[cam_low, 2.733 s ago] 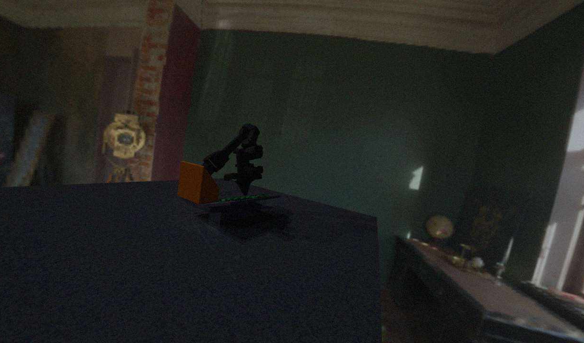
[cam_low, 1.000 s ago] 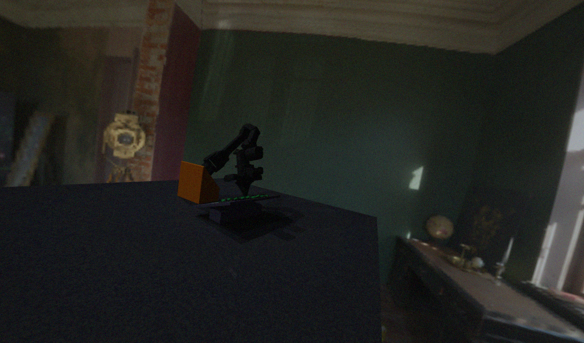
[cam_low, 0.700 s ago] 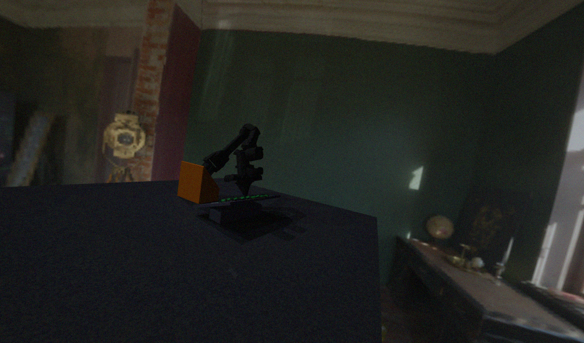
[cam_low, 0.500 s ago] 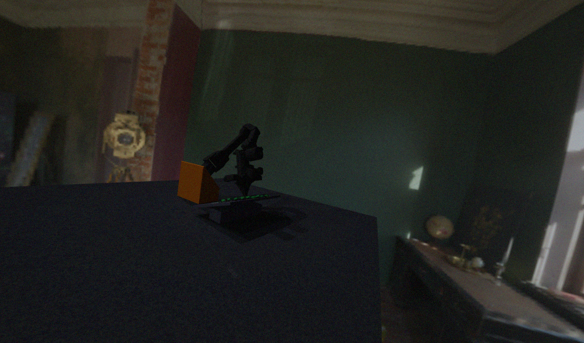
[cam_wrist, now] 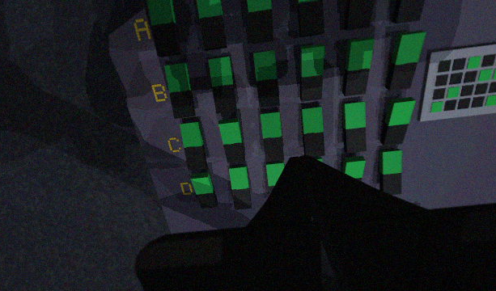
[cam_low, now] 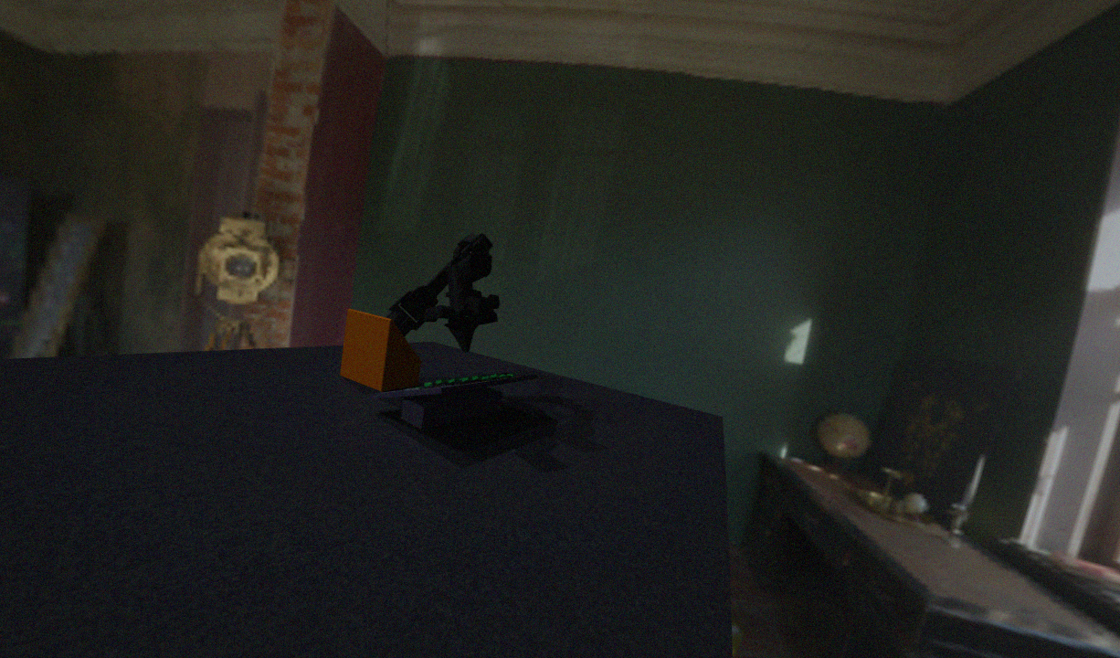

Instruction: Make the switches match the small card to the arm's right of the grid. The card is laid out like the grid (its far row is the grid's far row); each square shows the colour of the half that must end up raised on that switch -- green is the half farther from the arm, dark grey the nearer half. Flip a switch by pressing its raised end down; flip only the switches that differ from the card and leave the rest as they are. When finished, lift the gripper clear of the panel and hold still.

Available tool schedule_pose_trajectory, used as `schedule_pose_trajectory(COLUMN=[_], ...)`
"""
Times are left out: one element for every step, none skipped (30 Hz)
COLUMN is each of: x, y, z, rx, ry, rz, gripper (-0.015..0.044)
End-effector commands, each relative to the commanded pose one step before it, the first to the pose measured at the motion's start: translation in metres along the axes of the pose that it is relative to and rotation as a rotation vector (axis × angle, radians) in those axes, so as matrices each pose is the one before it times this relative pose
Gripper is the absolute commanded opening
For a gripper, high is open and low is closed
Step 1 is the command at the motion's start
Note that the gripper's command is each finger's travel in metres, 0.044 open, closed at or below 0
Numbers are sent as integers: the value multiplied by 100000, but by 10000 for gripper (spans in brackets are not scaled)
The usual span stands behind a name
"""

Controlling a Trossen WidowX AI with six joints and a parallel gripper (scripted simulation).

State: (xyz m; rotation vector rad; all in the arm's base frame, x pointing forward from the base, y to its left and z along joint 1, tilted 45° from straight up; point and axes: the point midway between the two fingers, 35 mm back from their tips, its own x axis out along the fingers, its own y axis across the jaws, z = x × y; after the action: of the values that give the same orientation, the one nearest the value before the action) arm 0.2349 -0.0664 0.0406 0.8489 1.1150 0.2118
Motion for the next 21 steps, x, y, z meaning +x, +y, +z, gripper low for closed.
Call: schedule_pose_trajectory(x=[-307, 3, 13, 20, 16, 6, 0, 0, 0, 0, 0, 116, 347, 573, 787, 757, 529, 317, 105, 0, 0], y=[-3499, -1261, -1257, -1030, -614, -204, 0, 0, 0, 0, 0, -3, -8, -6, 6, 20, 23, 18, 6, 0, 0], z=[261, -35, -106, -140, -107, -40, 0, 0, 0, 0, 0, 7, 20, 28, 30, 25, 13, 4, 1, 0, 0], rx=[725, -36, -50, -55, -39, -14, 0, 0, 0, 0, 0, -58, -176, -232, -160, 159, 216, 129, 43, 0, 0], ry=[-75, -9, -29, -46, -39, -15, 0, 0, 0, 0, 0, 86, 257, 420, 568, 532, 367, 219, 73, 0, 0], rz=[-561, -18, 98, 167, 137, 52, 0, 0, 0, 0, 0, 3, 12, 25, 42, 38, 31, 24, 9, 0, 0], gripper=[0, 0, 0, 0, 0, 0, 0, 0, 0, 0, 0, 0, 0, 0, 0, 0, 0, 0, 0, 0, 0])
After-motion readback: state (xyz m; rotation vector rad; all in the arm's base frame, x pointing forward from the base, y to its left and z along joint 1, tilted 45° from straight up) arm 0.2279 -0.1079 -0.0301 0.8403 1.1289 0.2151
